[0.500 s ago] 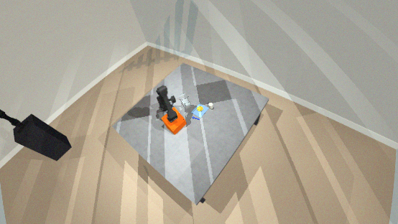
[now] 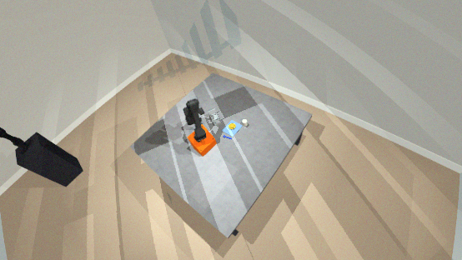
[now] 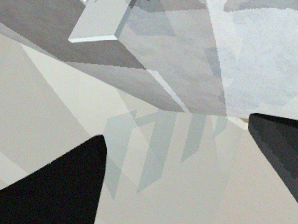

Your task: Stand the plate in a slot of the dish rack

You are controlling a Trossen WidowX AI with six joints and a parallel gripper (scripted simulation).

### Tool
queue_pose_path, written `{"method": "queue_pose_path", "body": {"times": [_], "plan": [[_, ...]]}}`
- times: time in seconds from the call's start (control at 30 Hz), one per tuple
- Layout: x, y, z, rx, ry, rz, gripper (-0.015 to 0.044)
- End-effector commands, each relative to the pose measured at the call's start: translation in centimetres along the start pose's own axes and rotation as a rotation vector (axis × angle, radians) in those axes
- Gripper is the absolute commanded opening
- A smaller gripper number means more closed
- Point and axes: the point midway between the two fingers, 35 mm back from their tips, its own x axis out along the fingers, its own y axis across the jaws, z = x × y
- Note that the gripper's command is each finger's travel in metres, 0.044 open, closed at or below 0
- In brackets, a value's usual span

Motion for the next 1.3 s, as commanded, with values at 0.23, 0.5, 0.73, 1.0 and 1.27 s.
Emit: {"method": "queue_pose_path", "body": {"times": [0.23, 0.5, 0.73, 1.0, 1.27], "plan": [[2.4, 0.9, -0.4, -0.276, -0.124, -0.077, 0.0400], [4.0, 2.9, -0.4, -0.524, -0.220, -0.143, 0.0400], [5.2, 5.3, -0.2, -0.738, -0.291, -0.229, 0.0400], [5.9, 8.5, 0.4, -0.973, -0.349, -0.357, 0.0400], [6.1, 12.2, 1.6, -1.196, -0.376, -0.514, 0.0400]]}}
